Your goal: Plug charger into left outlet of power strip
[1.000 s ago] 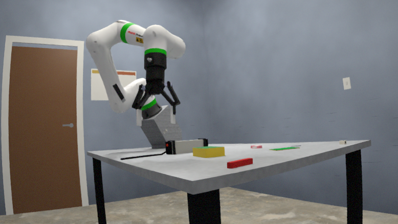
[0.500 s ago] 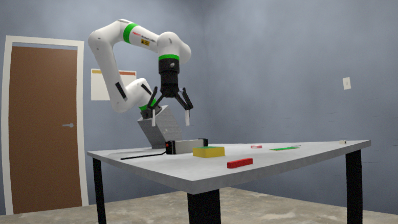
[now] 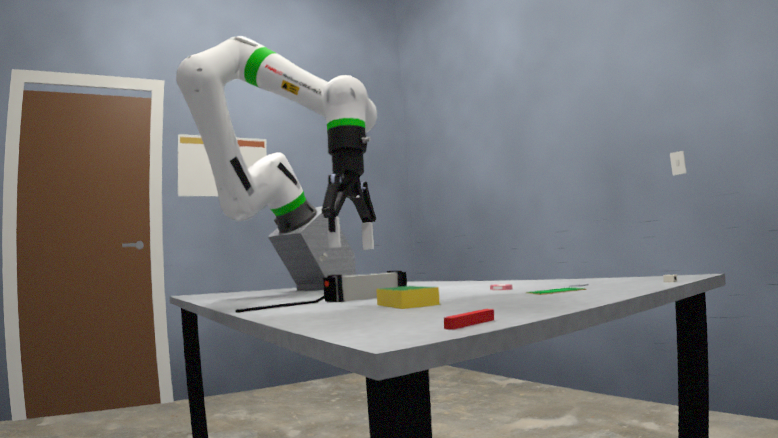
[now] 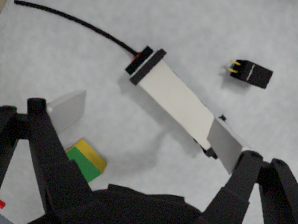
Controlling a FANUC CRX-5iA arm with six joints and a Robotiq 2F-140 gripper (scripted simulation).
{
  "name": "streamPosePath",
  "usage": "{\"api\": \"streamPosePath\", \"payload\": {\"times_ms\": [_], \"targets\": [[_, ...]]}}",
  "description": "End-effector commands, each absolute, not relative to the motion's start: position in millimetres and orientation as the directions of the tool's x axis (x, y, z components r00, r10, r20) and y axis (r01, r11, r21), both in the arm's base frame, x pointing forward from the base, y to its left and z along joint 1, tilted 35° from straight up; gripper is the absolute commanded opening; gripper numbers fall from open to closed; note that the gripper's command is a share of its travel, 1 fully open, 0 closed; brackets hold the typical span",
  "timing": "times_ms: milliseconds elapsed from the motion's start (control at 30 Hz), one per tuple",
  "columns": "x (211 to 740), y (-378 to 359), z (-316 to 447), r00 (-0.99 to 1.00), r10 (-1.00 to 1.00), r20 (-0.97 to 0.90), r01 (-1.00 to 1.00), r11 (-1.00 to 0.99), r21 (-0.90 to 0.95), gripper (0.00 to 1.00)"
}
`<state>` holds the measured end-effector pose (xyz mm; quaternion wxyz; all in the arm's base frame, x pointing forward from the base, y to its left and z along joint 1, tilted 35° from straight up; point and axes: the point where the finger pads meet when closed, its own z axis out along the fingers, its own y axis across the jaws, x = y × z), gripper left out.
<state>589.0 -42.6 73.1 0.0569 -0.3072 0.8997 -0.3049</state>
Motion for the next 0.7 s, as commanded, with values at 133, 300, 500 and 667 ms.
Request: {"api": "streamPosePath", "payload": {"times_ms": [133, 300, 500, 667], "targets": [[557.1, -20.8, 47.9, -0.545, -0.785, 0.293, -0.791, 0.366, -0.491, 1.00], [533.8, -10.2, 31.0, -0.326, -0.853, 0.408, -0.905, 0.157, -0.396, 1.00], [512.4, -2.8, 16.4, -0.110, -0.866, 0.488, -0.957, -0.041, -0.288, 1.00], [485.9, 3.5, -0.3, 0.159, -0.821, 0.549, -0.951, -0.276, -0.138, 1.00]]}}
